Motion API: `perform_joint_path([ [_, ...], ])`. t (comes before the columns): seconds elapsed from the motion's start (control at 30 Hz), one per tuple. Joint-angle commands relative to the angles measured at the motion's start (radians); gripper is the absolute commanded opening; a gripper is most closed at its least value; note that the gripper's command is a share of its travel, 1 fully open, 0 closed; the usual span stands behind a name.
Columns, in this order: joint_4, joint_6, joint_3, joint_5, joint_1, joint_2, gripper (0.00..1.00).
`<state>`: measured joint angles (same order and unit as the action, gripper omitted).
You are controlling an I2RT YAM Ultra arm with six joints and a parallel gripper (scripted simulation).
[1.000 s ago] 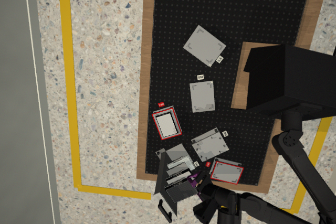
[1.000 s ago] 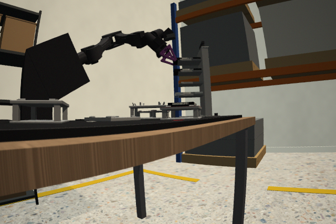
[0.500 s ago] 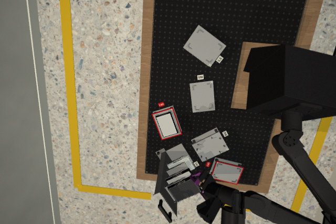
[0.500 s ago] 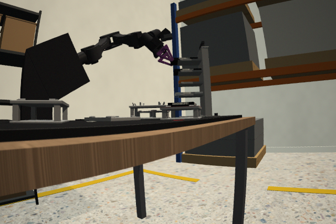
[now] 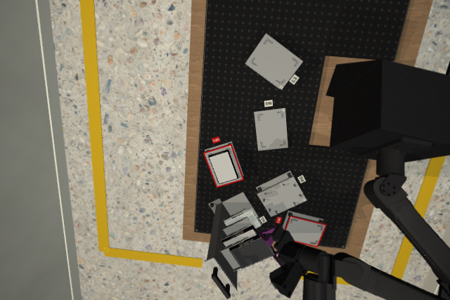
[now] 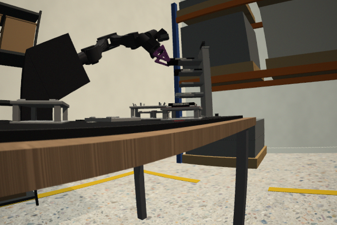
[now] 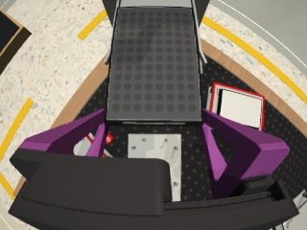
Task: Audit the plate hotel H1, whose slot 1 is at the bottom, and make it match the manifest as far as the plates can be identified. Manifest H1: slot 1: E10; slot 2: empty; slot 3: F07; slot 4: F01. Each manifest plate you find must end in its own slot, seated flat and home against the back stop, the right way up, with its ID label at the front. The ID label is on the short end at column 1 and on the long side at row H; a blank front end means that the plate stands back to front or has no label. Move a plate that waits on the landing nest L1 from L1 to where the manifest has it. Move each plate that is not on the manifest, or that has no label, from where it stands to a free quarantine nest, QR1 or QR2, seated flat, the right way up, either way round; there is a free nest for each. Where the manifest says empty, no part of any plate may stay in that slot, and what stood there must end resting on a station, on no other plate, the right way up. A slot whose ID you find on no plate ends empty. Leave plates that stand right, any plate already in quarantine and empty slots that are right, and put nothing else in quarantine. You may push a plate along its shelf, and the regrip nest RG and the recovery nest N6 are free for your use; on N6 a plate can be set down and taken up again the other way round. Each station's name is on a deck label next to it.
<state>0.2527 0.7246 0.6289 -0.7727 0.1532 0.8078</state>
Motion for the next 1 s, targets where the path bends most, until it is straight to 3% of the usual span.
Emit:
perform_joint_path([
  [0.0,-0.002,0.000,-0.003,0.000,-0.013,-0.015,0.86],
  [0.97,-0.039,0.006,-0.121,-0.047,-0.059,-0.173,0.86],
])
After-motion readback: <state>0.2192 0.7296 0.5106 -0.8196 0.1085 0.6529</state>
